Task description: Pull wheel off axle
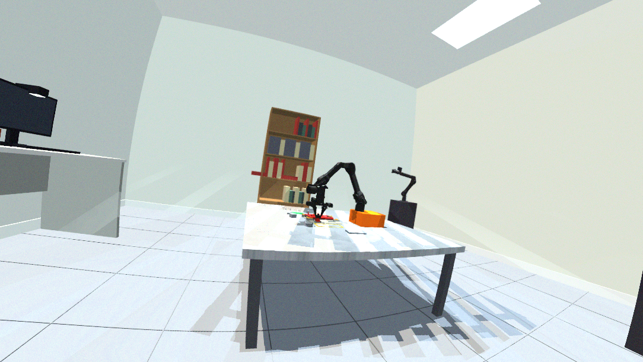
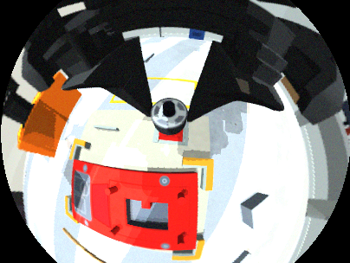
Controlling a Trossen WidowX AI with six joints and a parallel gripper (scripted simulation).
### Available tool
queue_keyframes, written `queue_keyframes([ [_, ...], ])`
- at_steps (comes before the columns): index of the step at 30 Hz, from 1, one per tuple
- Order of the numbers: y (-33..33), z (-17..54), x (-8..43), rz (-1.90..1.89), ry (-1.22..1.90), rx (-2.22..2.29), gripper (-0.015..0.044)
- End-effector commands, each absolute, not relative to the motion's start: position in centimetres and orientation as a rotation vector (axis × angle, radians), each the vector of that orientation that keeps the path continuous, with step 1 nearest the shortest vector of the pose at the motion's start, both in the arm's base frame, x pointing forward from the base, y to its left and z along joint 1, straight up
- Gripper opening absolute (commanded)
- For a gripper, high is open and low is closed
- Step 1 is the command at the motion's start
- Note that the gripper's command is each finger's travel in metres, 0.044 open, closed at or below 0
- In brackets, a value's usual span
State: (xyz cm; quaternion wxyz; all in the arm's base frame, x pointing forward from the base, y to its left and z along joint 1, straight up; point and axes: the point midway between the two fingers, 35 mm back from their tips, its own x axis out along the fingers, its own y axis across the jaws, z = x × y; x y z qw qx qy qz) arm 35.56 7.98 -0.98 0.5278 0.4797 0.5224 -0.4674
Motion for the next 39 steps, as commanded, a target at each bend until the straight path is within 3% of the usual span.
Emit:
queue_keyframes([
  [1,8.0,0.0,35.6,-1.111,1.241,1.152,0.0000],
  [39,8.0,1.3,35.6,-1.110,1.239,1.153,0.0000],
])
